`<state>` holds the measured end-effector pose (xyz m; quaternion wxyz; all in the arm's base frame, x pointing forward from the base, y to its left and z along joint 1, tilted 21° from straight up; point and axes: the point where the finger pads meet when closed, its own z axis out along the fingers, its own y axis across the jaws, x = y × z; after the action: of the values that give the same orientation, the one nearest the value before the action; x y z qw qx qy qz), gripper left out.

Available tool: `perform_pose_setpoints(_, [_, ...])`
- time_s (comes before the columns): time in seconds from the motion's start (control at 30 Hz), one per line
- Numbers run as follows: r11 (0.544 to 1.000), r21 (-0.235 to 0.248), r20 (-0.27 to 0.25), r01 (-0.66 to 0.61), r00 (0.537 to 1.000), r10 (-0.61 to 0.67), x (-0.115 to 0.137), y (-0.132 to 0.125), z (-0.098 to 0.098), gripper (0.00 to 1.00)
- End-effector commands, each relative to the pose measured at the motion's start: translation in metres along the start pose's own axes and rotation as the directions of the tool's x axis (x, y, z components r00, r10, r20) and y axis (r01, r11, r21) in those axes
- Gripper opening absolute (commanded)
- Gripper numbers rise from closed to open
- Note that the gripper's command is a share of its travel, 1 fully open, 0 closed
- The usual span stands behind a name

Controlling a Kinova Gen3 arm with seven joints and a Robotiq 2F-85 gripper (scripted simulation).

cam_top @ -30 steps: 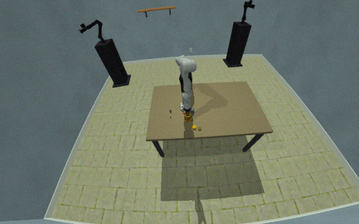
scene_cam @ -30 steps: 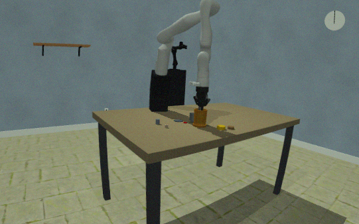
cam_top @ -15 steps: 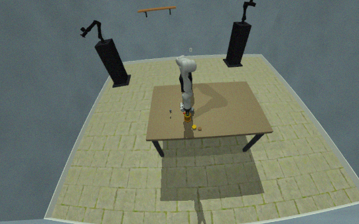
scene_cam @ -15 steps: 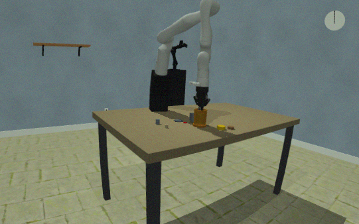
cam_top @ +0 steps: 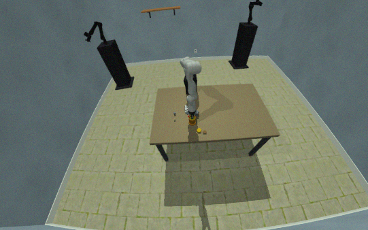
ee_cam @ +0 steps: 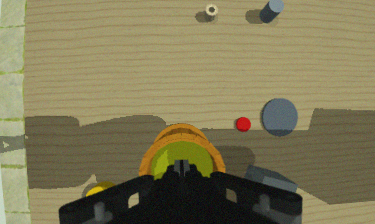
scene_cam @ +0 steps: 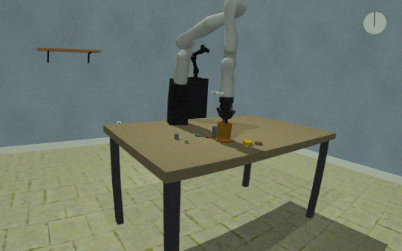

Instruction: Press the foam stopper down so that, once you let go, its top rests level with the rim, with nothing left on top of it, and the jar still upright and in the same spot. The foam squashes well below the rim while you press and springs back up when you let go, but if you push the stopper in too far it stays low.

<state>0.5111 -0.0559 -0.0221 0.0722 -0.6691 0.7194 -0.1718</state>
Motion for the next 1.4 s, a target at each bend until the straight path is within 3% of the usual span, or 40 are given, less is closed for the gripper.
perform_pose_setpoints(0.0, [1.000, 0.000, 0.000, 0.000, 1.000, 0.000, 0.000, 0.000, -0.001, 0.00])
perform_pose_setpoints(0.33, [1.000, 0.000, 0.000, 0.000, 1.000, 0.000, 0.000, 0.000, -0.016, 0.00])
perform_pose_setpoints(0.83, [1.000, 0.000, 0.000, 0.000, 1.000, 0.000, 0.000, 0.000, -0.058, 0.00])
perform_pose_setpoints(1.37, [1.000, 0.000, 0.000, 0.000, 1.000, 0.000, 0.000, 0.000, -0.069, 0.00])
